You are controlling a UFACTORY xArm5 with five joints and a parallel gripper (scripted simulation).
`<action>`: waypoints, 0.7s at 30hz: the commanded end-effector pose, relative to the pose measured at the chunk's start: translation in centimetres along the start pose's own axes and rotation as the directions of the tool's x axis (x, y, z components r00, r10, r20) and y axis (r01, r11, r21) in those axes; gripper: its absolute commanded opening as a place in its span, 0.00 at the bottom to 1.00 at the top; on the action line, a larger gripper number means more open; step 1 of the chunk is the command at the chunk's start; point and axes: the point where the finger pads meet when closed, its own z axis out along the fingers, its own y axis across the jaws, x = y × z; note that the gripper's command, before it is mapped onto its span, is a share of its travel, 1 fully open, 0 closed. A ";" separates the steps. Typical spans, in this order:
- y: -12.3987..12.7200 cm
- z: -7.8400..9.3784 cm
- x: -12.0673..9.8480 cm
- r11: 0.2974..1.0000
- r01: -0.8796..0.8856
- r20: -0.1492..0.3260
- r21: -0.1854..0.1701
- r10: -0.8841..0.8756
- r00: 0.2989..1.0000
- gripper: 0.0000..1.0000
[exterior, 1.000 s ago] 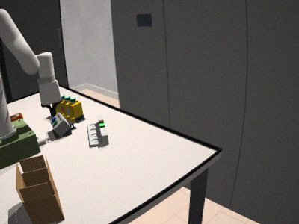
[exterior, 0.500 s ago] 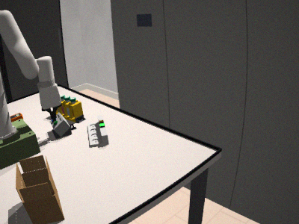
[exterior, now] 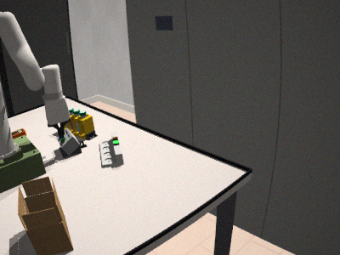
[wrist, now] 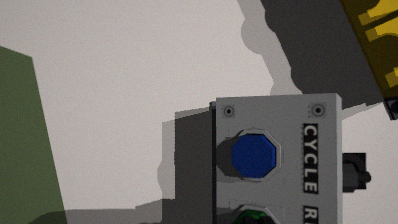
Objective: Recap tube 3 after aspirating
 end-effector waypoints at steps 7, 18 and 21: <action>0.1 0.2 0.0 1.000 0.000 0.001 -0.002 0.000 1.000 0.00; 0.1 0.6 0.0 1.000 0.000 0.001 -0.002 0.000 1.000 0.00; 0.1 0.6 0.0 1.000 0.000 0.001 -0.002 0.000 1.000 0.00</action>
